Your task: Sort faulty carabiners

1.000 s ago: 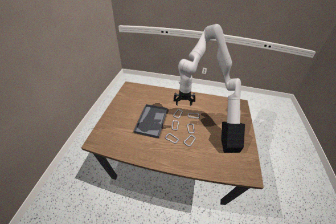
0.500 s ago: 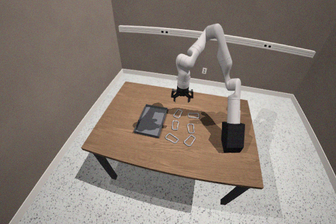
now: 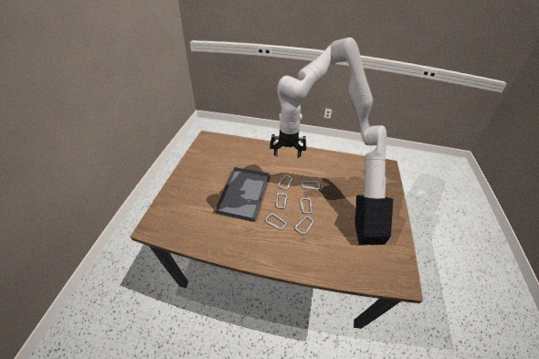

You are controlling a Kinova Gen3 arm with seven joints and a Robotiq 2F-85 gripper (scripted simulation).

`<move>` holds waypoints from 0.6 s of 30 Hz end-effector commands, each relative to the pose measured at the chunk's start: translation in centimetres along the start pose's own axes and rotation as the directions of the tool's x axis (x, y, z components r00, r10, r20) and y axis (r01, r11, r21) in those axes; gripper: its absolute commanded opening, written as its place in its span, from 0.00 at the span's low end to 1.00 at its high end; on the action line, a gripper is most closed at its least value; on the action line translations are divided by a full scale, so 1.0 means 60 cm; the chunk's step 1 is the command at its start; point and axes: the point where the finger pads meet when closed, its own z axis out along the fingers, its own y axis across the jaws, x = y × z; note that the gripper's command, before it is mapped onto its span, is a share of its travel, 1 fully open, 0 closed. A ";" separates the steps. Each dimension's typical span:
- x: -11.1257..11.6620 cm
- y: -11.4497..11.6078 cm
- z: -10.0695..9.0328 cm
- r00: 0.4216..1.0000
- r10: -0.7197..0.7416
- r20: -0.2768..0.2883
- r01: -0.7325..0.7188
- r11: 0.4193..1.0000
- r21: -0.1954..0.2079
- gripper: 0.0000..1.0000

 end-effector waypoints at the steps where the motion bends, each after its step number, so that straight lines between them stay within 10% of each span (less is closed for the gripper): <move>1: 0.000 0.000 -0.001 0.961 0.275 0.004 -0.275 0.961 0.003 1.00; 14: 0.000 0.000 -0.001 0.947 0.321 0.004 -0.321 0.947 0.004 1.00; 15: 0.003 -0.001 0.001 0.821 0.570 0.008 -0.571 0.821 0.003 1.00; 18: 0.003 -0.001 0.001 0.809 0.588 0.008 -0.588 0.809 0.003 1.00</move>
